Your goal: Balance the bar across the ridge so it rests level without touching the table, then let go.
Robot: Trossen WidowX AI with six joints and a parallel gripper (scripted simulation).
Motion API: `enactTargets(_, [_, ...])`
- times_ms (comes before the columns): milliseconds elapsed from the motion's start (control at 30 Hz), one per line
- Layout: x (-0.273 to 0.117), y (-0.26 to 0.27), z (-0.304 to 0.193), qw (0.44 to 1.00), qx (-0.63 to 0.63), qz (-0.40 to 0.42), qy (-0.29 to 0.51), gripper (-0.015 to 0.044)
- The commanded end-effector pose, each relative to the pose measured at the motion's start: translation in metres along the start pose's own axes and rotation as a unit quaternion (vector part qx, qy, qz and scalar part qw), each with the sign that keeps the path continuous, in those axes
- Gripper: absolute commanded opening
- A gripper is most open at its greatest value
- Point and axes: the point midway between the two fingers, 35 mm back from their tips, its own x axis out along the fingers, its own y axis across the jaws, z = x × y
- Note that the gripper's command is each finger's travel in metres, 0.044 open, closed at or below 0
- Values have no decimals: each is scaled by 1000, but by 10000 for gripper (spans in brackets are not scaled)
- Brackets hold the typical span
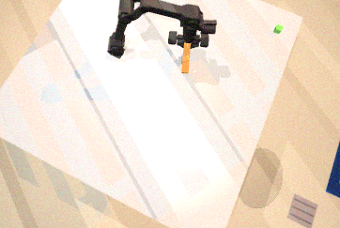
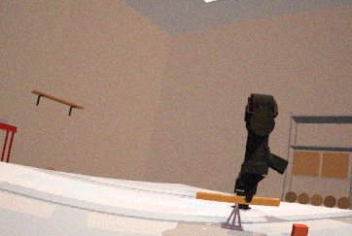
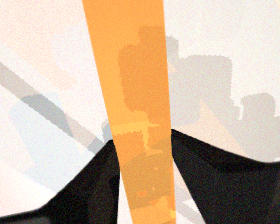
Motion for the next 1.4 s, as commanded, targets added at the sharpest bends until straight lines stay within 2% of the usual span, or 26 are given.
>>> enactTargets(0, [0,-1,0,1000,-2,-1,1,0])
enactTargets(1367, [4,0,0,1000,-2,-1,1,0])
